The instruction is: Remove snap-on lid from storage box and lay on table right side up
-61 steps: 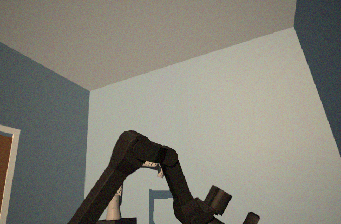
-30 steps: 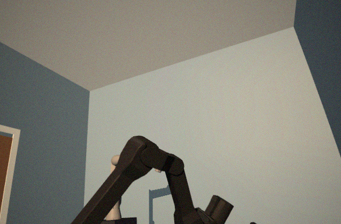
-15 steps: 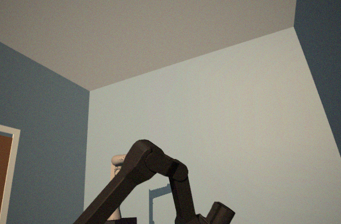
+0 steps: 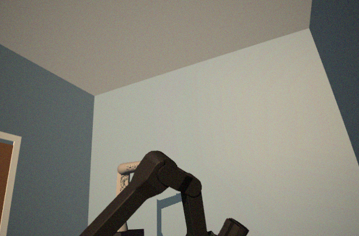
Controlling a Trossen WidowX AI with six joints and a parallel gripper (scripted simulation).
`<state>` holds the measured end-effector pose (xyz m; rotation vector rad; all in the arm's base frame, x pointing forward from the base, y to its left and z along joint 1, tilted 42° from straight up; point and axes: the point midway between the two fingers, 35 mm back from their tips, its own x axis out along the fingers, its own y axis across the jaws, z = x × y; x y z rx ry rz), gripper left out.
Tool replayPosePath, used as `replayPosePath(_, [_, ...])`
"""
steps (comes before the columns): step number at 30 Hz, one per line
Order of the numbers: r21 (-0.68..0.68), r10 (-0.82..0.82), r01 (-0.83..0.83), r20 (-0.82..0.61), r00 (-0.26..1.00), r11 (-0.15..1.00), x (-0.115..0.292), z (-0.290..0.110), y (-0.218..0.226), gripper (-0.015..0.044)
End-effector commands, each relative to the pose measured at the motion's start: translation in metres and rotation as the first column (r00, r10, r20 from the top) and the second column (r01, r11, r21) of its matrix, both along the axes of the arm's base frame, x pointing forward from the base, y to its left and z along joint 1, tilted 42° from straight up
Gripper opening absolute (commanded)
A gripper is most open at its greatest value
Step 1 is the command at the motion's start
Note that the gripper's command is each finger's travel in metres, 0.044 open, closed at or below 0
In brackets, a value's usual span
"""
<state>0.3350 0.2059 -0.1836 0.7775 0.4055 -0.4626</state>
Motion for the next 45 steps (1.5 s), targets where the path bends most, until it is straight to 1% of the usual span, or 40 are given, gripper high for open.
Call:
replayPosePath(1, [-0.012,-0.006,0.006,-0.016,1.0,1.0,0.0,-0.008,-0.009,0.0])
replayPosePath(4, [-0.012,-0.006,0.006,-0.016,1.0,1.0,0.0,-0.01,-0.01,0.0])
replayPosePath(5, [-0.003,-0.002,0.002,-0.004,1.0,1.0,0.001,-0.003,-0.002,0.0026])
replayPosePath(14, [-0.012,-0.006,0.006,-0.016,1.0,1.0,0.001,-0.002,-0.002,0.0263])
replayPosePath(15, [-0.012,-0.006,0.006,-0.016,1.0,1.0,0.001,-0.002,-0.002,0.0275])
replayPosePath(16, [-0.012,-0.006,0.006,-0.016,1.0,1.0,0.001,-0.002,-0.002,0.0275])
replayPosePath(22, [-0.012,-0.006,0.006,-0.017,1.0,1.0,-0.011,-0.004,-0.006,0.0433])
replayPosePath(23, [-0.012,-0.006,0.006,-0.017,1.0,1.0,-0.013,-0.003,-0.006,0.044])
replayPosePath(45, [-0.011,-0.006,0.006,-0.02,1.0,1.0,-0.057,-0.002,-0.015,0.044])
